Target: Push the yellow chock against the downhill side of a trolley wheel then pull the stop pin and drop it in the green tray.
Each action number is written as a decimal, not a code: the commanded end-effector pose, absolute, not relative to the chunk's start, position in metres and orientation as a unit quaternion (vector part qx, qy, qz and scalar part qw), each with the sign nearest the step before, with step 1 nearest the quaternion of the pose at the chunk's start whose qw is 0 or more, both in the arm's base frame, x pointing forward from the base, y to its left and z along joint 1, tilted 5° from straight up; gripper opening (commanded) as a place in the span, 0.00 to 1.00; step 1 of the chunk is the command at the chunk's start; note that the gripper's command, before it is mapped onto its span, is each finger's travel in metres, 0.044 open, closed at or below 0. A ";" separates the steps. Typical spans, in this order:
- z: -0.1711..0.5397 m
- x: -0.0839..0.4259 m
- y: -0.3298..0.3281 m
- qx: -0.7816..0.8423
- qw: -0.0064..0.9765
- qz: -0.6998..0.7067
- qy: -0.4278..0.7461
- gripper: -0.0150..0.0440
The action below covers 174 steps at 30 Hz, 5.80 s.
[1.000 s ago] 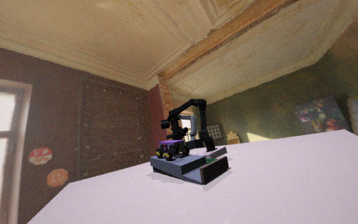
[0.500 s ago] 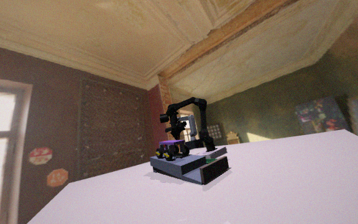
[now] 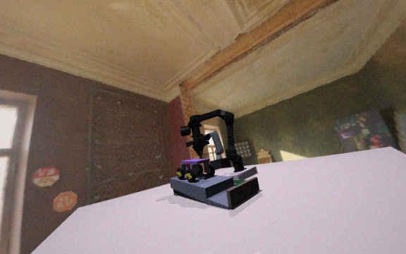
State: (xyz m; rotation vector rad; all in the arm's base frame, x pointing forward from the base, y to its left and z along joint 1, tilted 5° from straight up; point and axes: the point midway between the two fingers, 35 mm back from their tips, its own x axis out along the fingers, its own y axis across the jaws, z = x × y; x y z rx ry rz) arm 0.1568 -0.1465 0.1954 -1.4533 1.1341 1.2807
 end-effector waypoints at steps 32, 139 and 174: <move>0.196 0.157 -0.147 -0.265 0.675 0.194 0.660 0.25; 0.166 0.238 0.105 0.008 0.727 -0.050 0.684 0.25; 0.156 0.282 0.149 -0.029 0.725 -0.090 0.683 0.25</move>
